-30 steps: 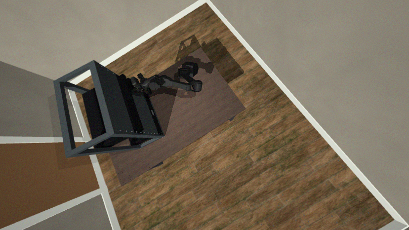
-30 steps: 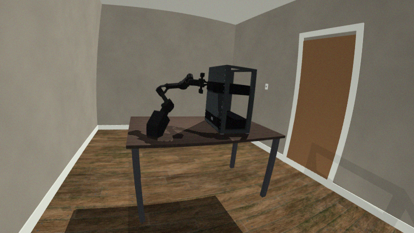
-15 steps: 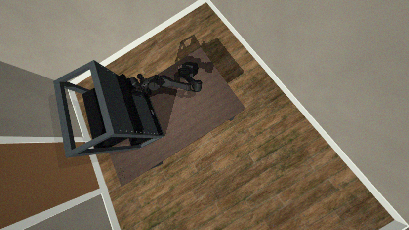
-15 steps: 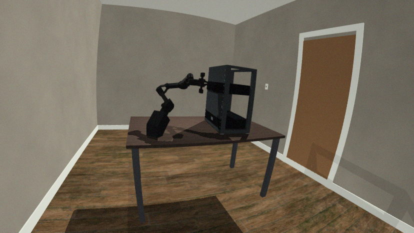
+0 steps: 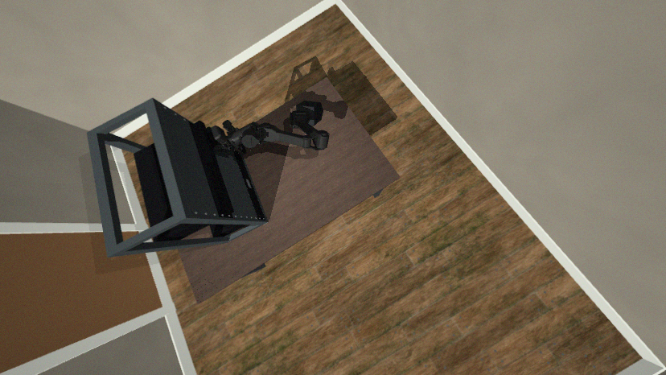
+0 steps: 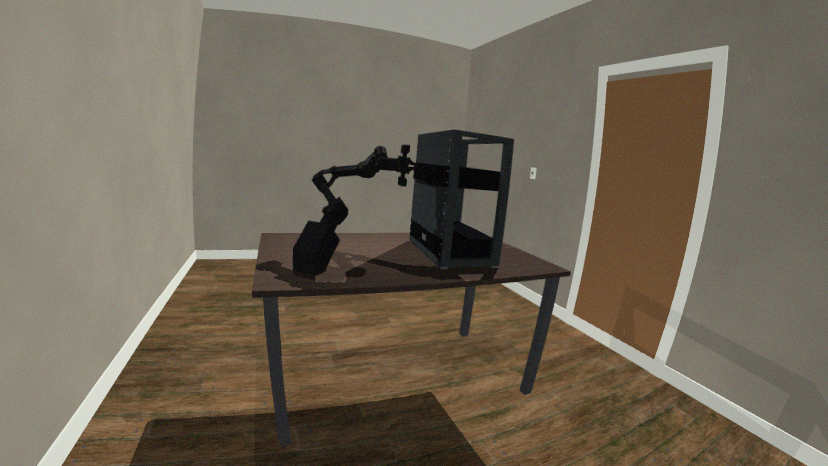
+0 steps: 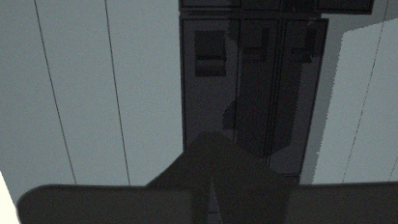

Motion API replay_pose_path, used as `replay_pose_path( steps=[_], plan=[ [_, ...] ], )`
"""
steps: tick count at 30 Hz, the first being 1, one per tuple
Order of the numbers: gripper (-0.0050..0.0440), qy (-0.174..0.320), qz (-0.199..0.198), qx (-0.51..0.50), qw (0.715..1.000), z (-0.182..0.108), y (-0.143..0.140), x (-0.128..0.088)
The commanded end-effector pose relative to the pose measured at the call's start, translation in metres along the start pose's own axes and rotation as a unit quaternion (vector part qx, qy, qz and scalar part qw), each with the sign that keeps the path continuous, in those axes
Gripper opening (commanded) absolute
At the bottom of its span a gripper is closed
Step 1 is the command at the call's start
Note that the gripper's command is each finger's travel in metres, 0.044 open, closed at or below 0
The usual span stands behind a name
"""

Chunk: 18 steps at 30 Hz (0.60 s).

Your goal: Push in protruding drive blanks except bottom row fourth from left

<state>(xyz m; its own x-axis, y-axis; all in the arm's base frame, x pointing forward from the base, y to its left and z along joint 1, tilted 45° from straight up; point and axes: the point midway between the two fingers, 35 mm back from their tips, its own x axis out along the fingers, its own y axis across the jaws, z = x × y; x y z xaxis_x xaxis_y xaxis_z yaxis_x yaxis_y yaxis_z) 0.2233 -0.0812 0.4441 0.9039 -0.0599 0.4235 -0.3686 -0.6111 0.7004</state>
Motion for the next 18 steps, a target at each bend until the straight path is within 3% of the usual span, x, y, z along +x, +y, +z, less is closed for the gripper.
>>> replay_pose_path(
  steps=[1,18],
  plan=[
    [0.0000,0.002,0.004,-0.005,1.000,-0.003,0.004,0.001],
    [0.0000,0.002,0.004,-0.005,1.000,-0.003,0.004,0.011]
  ],
)
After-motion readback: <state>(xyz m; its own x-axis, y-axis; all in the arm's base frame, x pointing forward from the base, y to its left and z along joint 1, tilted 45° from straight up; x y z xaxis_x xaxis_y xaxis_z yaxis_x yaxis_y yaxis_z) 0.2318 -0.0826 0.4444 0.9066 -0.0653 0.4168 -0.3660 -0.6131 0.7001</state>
